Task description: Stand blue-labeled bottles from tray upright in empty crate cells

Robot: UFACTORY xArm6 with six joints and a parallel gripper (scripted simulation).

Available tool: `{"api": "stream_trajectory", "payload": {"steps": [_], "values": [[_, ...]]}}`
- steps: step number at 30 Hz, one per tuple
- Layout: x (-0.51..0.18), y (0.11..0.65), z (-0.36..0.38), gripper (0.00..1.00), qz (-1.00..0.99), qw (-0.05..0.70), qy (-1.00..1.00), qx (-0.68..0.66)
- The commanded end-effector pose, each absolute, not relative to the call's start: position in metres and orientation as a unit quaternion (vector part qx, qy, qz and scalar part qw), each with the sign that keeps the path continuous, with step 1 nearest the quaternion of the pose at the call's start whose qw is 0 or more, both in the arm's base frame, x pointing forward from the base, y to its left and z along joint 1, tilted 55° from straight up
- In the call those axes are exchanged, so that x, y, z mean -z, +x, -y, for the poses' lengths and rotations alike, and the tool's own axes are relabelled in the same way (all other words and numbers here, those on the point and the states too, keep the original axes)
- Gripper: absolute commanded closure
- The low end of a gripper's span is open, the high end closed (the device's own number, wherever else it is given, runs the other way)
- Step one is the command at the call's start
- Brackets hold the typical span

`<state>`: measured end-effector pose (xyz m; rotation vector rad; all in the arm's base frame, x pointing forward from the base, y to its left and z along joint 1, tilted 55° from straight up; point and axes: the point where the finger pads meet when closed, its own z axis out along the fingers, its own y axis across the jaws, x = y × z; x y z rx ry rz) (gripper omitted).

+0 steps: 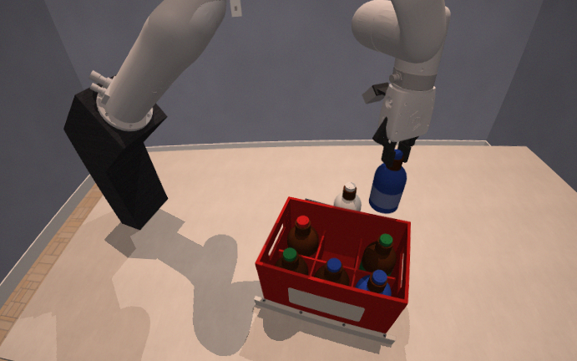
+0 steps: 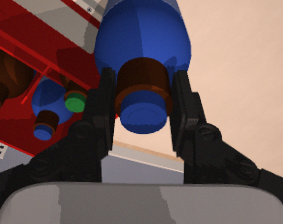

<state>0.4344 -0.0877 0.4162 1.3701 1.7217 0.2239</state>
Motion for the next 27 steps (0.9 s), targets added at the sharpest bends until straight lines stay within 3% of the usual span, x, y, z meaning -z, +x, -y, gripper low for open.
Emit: {"api": "stream_trajectory", "payload": {"steps": [1,27], "values": [[-0.419,0.434,0.087,1.0,-0.695,0.45,0.553,-0.092],[-0.434,0.415,0.078,1.0,-0.695,0.45,0.553,-0.092]]}}
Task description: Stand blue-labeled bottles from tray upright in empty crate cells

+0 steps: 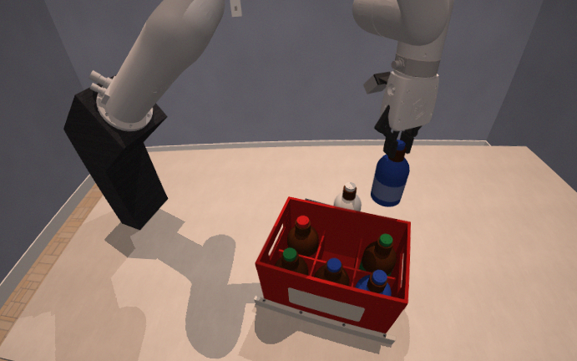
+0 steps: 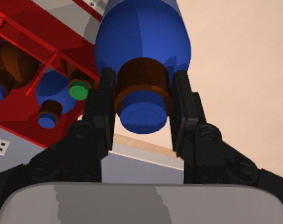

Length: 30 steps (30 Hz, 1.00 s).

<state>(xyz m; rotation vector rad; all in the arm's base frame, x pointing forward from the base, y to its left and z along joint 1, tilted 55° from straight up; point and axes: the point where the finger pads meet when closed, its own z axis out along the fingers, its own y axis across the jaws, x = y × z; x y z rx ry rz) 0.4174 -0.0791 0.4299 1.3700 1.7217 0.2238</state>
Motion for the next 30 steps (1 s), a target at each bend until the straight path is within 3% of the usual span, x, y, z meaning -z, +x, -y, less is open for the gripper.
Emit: {"api": "stream_trajectory", "payload": {"steps": [1,30], "values": [[-0.4344,0.4142,0.0772,1.0,-0.695,0.45,0.553,-0.092],[-0.44,0.4071,0.0736,1.0,-0.695,0.45,0.553,-0.092]]}}
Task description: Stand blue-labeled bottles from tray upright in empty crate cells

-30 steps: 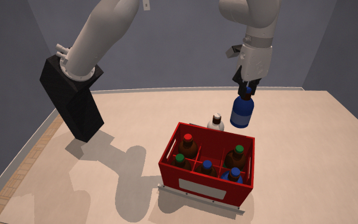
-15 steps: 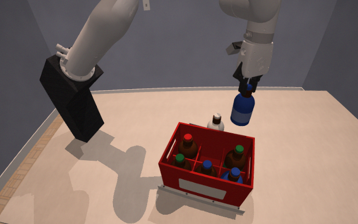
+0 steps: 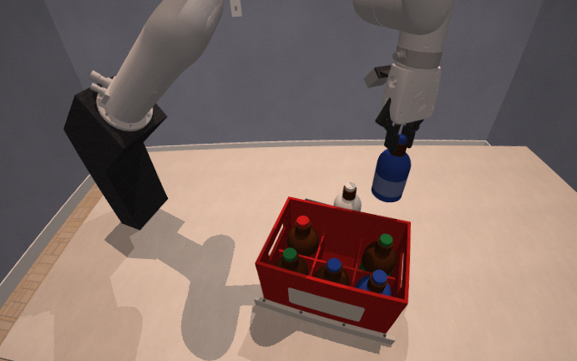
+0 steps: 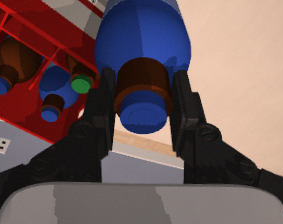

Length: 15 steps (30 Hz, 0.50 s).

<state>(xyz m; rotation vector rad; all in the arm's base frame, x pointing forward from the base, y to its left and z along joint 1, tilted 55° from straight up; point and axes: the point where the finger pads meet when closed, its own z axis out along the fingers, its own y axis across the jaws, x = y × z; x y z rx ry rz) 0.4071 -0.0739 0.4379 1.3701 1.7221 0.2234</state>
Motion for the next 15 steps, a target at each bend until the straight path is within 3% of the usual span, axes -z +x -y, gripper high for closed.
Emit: {"api": "stream_trajectory", "payload": {"steps": [1,15], "values": [[-0.44,0.4071,0.0736,1.0,-0.695,0.45,0.553,-0.092],[-0.4408,0.406,0.0731,1.0,-0.695,0.45,0.553,-0.092]]}}
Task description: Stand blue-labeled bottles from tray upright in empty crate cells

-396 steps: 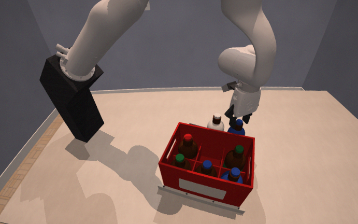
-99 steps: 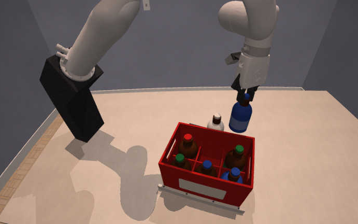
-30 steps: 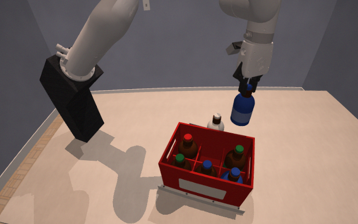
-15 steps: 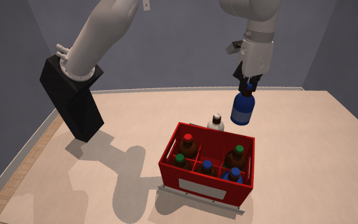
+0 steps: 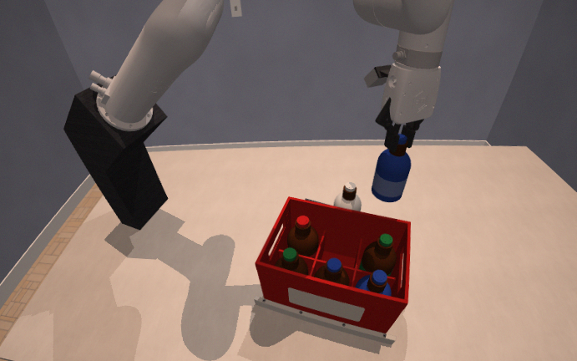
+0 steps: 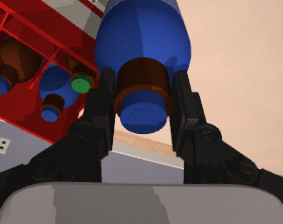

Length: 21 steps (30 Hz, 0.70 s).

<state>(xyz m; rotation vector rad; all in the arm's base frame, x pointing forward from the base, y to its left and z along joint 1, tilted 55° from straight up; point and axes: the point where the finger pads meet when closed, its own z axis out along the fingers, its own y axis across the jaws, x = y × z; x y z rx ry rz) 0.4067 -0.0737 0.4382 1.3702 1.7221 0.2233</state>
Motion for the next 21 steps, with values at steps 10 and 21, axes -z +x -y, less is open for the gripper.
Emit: {"api": "stream_trajectory", "payload": {"steps": [10,21], "values": [[-0.447,0.399,0.069,1.0,-0.695,0.45,0.553,-0.092],[-0.452,0.392,0.066,1.0,-0.695,0.45,0.553,-0.092]]}}
